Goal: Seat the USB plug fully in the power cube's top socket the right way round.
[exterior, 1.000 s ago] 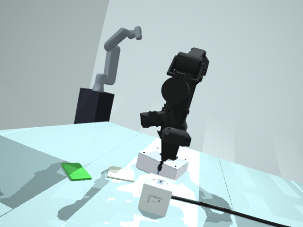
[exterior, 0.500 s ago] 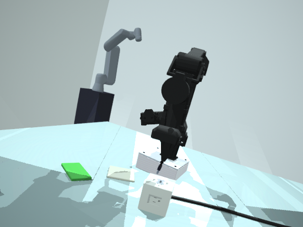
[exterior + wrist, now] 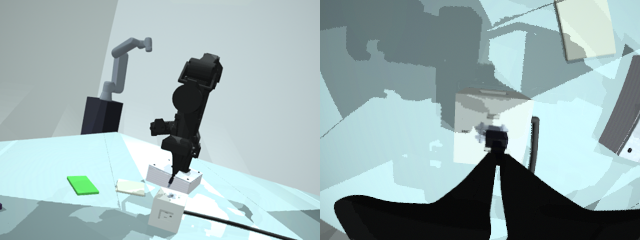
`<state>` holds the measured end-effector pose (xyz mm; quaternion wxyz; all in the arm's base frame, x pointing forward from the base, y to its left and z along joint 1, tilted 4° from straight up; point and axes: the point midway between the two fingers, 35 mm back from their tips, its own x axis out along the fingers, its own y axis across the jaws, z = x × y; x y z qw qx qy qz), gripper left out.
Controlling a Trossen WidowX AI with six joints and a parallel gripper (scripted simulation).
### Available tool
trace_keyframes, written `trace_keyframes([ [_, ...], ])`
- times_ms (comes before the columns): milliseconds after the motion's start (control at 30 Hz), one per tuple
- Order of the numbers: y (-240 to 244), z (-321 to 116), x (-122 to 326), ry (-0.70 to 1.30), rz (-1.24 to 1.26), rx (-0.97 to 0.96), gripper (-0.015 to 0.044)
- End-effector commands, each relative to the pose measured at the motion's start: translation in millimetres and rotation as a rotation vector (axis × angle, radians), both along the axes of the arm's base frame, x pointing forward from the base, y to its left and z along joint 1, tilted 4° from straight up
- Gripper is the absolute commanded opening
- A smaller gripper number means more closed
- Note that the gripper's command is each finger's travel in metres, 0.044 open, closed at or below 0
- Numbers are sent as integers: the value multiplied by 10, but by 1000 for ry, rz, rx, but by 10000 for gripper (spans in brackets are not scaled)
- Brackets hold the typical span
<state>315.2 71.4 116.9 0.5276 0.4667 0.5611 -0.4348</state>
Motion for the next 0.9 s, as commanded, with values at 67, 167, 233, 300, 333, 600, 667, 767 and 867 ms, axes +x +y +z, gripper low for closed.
trace_keyframes([
  [67, 9, -10, 0, 1, 3, 7, 0],
  [167, 11, -13, 0, 1, 3, 9, 0],
  [233, 13, -15, -1, 1, 4, 10, 0],
  [300, 14, -18, -1, 1, 4, 11, 0],
  [333, 15, -19, -1, 2, 4, 12, 0],
  [600, 22, -28, -2, 2, 6, 17, 0],
  [667, 24, -30, -2, 3, 6, 18, 0],
  [767, 26, -33, -2, 3, 7, 20, 0],
  [867, 28, -36, -3, 3, 7, 22, 0],
])
